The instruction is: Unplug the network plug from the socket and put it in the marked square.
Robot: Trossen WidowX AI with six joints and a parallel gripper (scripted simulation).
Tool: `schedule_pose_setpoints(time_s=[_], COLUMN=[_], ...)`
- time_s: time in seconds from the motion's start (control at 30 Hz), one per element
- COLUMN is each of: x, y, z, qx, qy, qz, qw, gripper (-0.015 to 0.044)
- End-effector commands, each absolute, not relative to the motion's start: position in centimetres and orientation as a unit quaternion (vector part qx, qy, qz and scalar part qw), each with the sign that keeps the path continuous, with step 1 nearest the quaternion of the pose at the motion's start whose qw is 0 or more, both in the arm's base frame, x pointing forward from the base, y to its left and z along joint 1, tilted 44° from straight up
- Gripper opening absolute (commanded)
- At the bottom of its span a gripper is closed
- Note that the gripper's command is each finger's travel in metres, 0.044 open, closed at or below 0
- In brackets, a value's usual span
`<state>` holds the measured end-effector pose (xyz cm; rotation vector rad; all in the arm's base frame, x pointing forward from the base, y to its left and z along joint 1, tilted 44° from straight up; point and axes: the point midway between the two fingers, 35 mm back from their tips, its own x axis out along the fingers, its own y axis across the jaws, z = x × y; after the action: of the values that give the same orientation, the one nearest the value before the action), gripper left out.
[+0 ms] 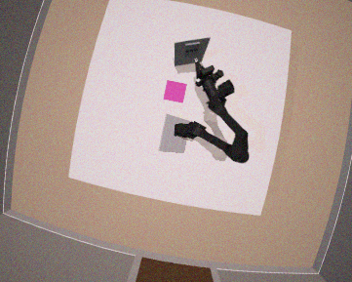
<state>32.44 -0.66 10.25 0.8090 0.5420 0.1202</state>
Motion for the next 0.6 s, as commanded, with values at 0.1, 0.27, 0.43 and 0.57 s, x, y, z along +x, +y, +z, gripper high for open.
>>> schedule_pose_setpoints(time_s=[0.1, 0.27, 0.43, 0.57], x=[32.1, 31.9, 32.0, 31.8], y=[-0.7, -0.7, -0.7, 0.2], z=[10.3, 10.4, 10.6, 11.3], qx=[0.388, 0.388, 0.388, 0.388], qy=[0.262, 0.262, 0.261, 0.262], qz=[0.060, 0.060, 0.058, 0.058], qw=[0.882, 0.882, 0.882, 0.882], gripper=[0.0000, 0.0000, 0.0000, 0.0000])
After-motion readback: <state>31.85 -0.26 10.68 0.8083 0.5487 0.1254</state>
